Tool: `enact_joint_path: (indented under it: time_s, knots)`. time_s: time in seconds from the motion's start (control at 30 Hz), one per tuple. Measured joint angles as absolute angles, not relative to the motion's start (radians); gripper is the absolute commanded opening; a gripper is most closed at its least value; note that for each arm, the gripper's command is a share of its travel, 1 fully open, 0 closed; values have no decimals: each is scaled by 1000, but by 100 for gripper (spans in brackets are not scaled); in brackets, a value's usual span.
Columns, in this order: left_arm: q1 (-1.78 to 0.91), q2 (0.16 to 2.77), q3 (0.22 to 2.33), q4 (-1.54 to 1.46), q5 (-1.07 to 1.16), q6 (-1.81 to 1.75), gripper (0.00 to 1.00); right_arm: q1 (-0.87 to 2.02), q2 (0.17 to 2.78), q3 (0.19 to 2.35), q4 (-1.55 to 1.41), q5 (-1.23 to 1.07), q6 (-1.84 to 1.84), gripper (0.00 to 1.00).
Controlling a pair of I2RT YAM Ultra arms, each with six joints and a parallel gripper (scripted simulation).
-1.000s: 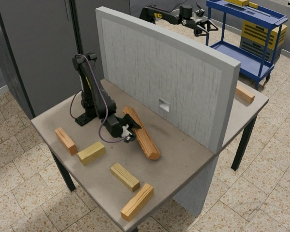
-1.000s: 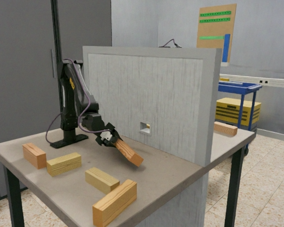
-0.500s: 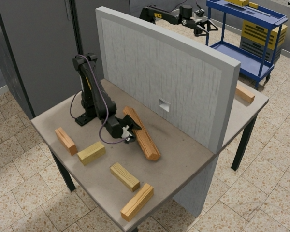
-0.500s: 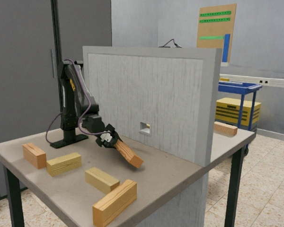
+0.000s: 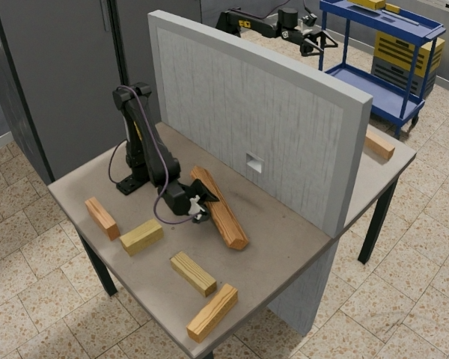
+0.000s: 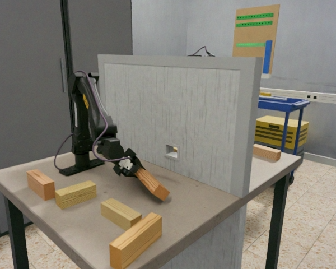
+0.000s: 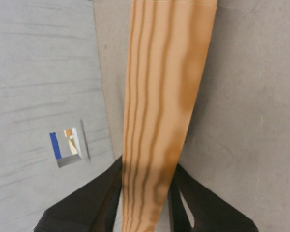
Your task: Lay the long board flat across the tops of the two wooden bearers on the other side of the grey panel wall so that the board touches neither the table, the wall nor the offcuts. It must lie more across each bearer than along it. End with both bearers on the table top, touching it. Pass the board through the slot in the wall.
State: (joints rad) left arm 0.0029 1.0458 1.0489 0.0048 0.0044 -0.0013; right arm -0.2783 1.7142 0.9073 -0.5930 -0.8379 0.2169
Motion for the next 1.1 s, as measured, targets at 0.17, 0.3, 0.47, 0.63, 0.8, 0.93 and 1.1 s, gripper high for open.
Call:
enact_joint_path:
  time_s: [0.17, 0.3, 0.47, 0.63, 0.8, 0.93, 1.1]
  knots:
    - [3, 1046, 1049, 5, 4, -1, 100, -278, 1724, 897, -583, -838, 215, 0]
    - [3, 1046, 1049, 5, 4, -1, 100, -281, 1731, 891, -565, -838, 213, 0]
    - [3, 1046, 1049, 5, 4, -1, 100, -281, 1733, 891, -564, -838, 213, 0]
    - [3, 1046, 1049, 5, 4, -1, 100, -281, 1747, 882, -551, -838, 210, 0]
    - [3, 1046, 1049, 5, 4, -1, 100, -295, 1760, 874, -537, -870, 194, 0]
    - [3, 1046, 1049, 5, 4, -1, 100, -312, 1772, 867, -527, -900, 176, 0]
    - [3, 1046, 1049, 5, 4, -1, 100, -324, 1779, 863, -520, -917, 167, 0]
